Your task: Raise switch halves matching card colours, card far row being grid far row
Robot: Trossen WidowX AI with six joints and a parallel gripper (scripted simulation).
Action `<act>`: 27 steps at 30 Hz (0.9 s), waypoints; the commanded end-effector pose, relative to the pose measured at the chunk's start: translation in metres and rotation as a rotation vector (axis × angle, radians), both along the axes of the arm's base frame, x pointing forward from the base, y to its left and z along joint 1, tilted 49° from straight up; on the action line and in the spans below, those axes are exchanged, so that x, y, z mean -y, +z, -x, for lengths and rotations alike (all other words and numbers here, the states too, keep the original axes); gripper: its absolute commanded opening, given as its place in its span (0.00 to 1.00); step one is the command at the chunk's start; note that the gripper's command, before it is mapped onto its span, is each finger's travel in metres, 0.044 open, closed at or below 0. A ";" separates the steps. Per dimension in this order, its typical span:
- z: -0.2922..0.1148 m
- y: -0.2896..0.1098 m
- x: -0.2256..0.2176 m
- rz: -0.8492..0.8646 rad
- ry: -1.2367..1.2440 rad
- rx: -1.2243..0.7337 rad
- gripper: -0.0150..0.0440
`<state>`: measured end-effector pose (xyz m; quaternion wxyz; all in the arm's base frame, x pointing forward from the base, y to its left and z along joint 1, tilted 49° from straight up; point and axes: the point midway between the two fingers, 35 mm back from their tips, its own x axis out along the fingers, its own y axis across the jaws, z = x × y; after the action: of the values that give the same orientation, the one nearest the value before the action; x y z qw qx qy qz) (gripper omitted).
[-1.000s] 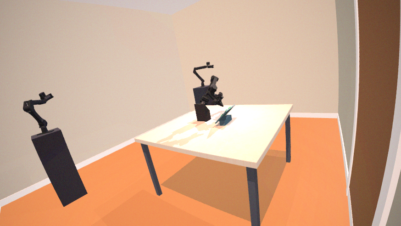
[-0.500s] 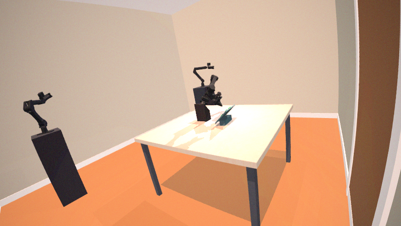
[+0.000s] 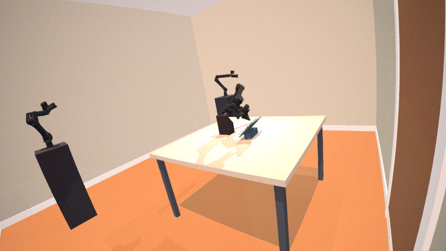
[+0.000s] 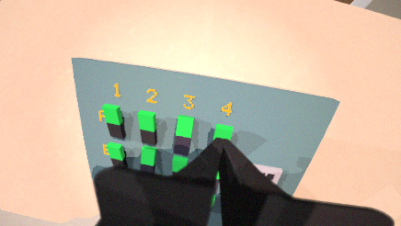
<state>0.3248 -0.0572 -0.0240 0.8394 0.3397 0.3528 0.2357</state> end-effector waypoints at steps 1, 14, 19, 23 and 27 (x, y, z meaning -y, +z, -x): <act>0.000 -0.005 -0.003 -0.005 -0.004 -0.015 0.25; -0.009 -0.011 -0.011 -0.005 -0.004 -0.015 0.25; -0.009 -0.011 -0.011 -0.005 -0.004 -0.015 0.25; -0.009 -0.011 -0.011 -0.005 -0.004 -0.015 0.25; -0.009 -0.011 -0.011 -0.005 -0.004 -0.015 0.25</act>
<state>0.3337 -0.0460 -0.0332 0.8369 0.3430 0.3556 0.2354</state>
